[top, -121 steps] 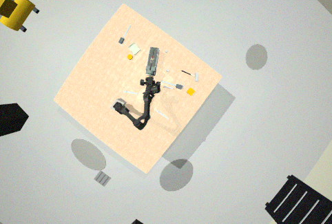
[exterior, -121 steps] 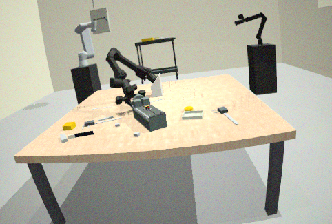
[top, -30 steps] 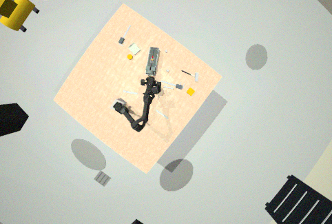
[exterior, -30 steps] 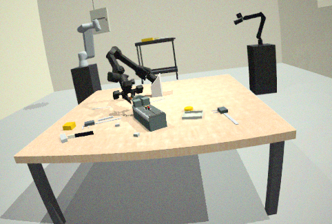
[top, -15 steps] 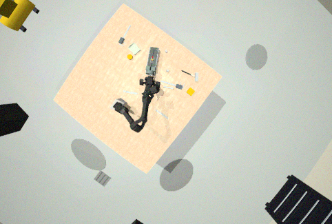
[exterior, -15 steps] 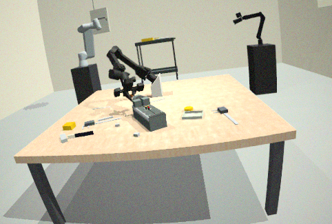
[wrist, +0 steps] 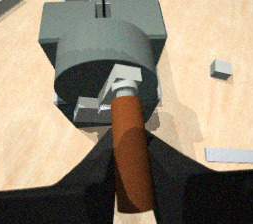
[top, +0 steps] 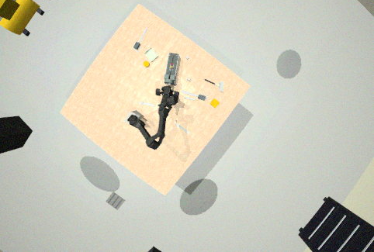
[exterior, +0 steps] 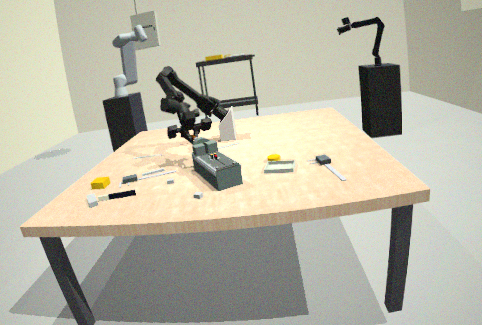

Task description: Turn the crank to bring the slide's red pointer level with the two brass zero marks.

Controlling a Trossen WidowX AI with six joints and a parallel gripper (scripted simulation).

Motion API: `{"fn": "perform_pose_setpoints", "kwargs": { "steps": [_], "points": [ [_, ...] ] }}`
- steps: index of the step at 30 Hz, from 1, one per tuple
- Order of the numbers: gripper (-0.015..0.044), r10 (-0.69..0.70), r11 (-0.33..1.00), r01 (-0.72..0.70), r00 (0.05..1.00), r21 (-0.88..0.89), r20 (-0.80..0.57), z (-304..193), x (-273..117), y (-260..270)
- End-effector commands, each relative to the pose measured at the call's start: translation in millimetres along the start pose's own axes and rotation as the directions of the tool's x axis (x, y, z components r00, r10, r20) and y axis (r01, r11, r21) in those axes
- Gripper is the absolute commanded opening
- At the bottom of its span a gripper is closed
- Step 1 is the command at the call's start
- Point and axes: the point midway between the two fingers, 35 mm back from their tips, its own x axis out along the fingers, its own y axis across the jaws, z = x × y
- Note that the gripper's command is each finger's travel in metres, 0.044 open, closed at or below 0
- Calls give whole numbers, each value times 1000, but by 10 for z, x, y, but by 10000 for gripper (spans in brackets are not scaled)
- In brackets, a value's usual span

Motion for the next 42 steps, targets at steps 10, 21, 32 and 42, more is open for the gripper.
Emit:
{"fn": "perform_pose_setpoints", "kwargs": {
  "steps": [10,21,32,42],
  "points": [
    [0,12,1000,-12,1000,-5,6,17,-22,144],
    [0,12,1000,-12,1000,-5,6,10,-14,166],
    [0,12,1000,-12,1000,-5,6,6,-11,168],
    [0,12,1000,-12,1000,-5,6,5,-10,169]
  ]
}}
